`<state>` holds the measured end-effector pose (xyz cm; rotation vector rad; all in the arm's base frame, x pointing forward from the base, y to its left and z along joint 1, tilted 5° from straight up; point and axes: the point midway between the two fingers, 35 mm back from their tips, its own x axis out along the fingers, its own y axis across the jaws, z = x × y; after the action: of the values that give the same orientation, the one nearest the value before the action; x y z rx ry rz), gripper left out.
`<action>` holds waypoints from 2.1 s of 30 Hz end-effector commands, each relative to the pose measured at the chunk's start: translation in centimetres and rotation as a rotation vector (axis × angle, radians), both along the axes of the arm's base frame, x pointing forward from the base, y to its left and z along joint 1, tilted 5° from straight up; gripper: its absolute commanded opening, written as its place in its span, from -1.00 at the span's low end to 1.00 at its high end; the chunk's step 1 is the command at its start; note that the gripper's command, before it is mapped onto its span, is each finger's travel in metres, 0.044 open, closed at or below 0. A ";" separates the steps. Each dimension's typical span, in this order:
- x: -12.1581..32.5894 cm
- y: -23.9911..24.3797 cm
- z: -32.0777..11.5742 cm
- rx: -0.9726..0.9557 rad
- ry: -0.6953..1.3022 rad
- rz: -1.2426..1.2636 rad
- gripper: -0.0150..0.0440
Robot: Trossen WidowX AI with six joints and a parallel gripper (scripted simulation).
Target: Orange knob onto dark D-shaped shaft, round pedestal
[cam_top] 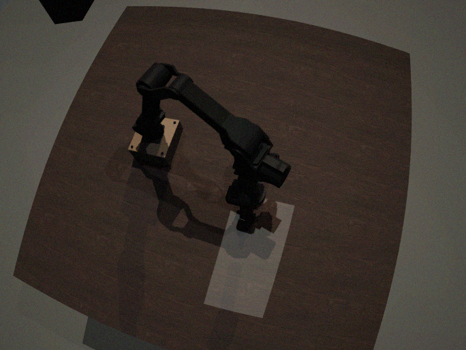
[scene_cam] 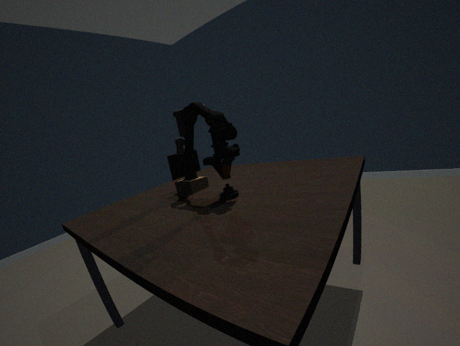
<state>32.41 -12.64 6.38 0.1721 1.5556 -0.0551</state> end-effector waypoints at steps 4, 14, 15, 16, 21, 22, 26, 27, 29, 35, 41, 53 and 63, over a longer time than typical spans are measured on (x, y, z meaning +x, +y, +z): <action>0.3 -0.6 -0.6 -0.008 -0.007 0.005 -0.49; 0.3 -0.5 -2.6 -0.008 -0.007 0.005 -0.49; 0.2 -0.5 -2.5 -0.008 -0.007 0.004 -0.49; 0.2 -0.5 -2.3 -0.008 -0.007 0.003 -0.49; 0.4 -0.6 -2.2 -0.008 -0.007 0.002 -0.49; 0.4 -0.6 -2.2 -0.008 -0.007 0.002 -0.49; 0.5 -0.8 -2.2 -0.008 -0.007 0.002 -0.49; 0.5 -0.8 -2.2 -0.008 -0.007 0.002 -0.49; 0.5 -0.8 -2.4 -0.008 -0.007 0.002 -0.49; 0.4 -0.7 -2.6 -0.008 -0.007 0.002 -0.49; 0.3 -0.6 -2.6 -0.008 -0.007 0.002 -0.49; 0.1 -0.4 -2.2 -0.009 -0.011 0.056 -0.49; 0.2 -0.5 -2.0 -0.012 -0.022 0.211 -0.49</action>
<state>32.46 -13.01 3.93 0.0244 1.5548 0.0900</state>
